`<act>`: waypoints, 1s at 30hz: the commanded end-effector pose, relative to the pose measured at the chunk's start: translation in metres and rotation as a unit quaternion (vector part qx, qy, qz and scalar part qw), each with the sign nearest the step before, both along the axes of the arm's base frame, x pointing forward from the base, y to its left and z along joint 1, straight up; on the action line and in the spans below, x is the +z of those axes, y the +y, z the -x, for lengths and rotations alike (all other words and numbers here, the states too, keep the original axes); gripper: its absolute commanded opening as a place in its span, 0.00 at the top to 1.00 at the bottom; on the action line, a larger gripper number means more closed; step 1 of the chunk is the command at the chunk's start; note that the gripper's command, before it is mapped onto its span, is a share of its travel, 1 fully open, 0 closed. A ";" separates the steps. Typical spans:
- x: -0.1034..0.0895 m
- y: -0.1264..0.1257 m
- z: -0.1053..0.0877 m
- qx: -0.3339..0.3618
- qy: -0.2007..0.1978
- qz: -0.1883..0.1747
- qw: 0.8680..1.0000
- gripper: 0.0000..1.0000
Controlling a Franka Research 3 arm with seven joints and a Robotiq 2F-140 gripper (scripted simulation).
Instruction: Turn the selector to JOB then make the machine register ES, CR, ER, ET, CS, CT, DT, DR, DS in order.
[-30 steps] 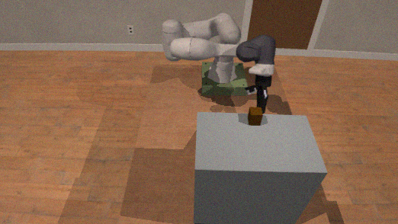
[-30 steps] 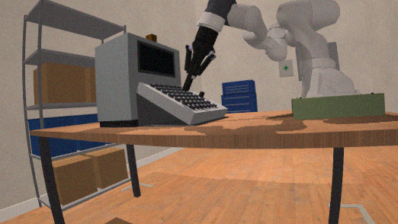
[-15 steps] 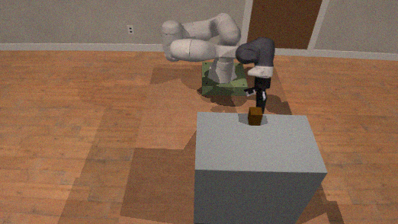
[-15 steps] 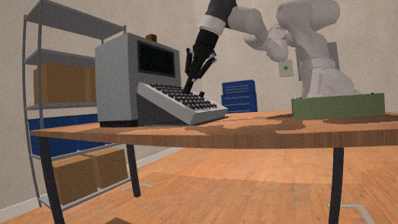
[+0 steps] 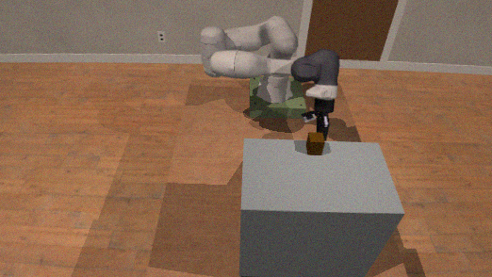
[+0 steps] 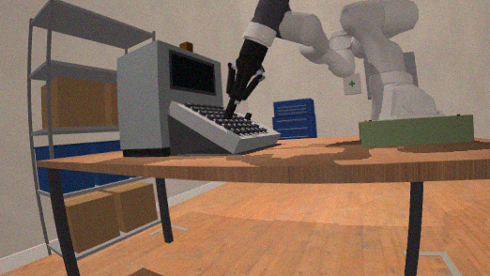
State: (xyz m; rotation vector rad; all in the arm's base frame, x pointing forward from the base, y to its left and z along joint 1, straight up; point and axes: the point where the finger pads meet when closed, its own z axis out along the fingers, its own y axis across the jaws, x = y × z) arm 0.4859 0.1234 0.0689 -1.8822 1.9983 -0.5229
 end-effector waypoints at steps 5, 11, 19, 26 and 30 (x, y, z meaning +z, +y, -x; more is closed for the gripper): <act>0.001 0.002 -0.001 -0.002 -0.002 -0.004 1.000 0.90; 0.001 0.002 -0.001 -0.002 -0.002 -0.004 1.000 0.90; 0.001 0.002 -0.002 -0.002 -0.002 -0.004 1.000 0.90; 0.000 0.002 -0.002 -0.002 -0.002 -0.004 1.000 0.90; -0.001 0.002 -0.003 -0.002 -0.002 -0.004 1.000 0.90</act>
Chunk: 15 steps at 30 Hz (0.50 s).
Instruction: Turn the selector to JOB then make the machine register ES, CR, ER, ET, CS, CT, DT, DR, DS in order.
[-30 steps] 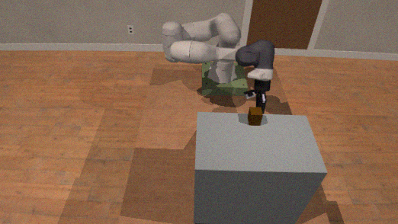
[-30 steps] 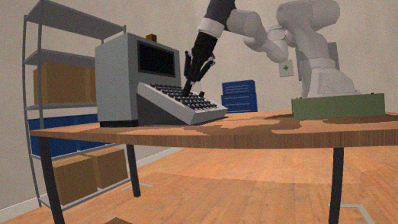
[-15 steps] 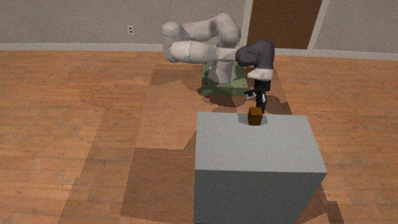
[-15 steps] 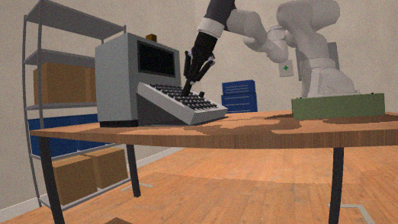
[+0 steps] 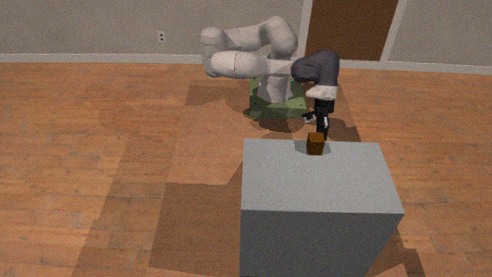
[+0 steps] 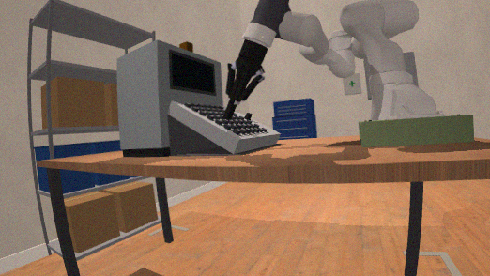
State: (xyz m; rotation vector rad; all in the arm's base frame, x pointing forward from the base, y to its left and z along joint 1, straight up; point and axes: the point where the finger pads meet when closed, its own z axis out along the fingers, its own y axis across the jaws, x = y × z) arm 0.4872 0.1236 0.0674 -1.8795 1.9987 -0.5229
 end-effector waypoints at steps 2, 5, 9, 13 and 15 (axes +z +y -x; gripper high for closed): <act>0.000 0.002 -0.002 -0.001 -0.002 -0.003 1.000 0.90; -0.001 0.002 -0.002 -0.001 -0.002 -0.003 1.000 0.90; -0.003 0.002 -0.003 -0.001 -0.002 -0.003 1.000 0.90; -0.004 0.002 -0.004 -0.001 -0.002 -0.003 1.000 0.90; -0.004 0.002 -0.004 -0.001 -0.002 -0.003 1.000 0.90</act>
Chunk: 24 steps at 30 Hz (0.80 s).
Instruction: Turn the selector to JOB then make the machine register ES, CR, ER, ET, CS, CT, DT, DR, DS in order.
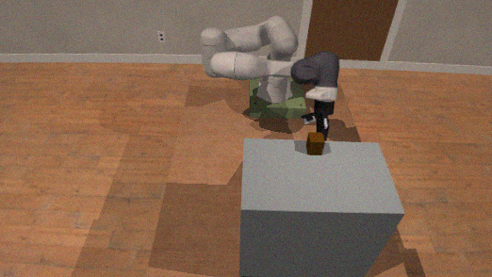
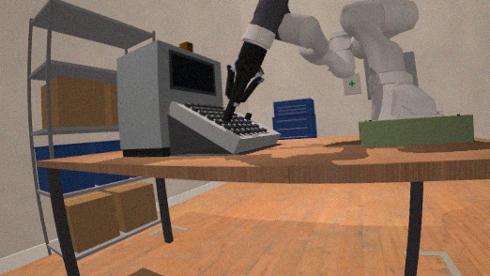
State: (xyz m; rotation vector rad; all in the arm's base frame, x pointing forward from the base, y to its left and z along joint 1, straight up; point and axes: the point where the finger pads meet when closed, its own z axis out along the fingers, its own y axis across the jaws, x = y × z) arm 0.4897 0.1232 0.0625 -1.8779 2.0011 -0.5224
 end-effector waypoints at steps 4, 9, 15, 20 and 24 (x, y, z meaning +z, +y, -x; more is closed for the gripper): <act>-0.001 0.002 -0.002 0.000 -0.002 -0.003 1.000 0.90; -0.001 0.002 -0.003 0.000 -0.002 -0.003 1.000 0.90; -0.002 0.002 -0.003 0.000 -0.002 -0.003 1.000 0.90; -0.002 0.002 -0.003 0.000 -0.002 -0.003 1.000 0.90; -0.002 0.002 -0.003 0.000 -0.002 -0.003 1.000 0.90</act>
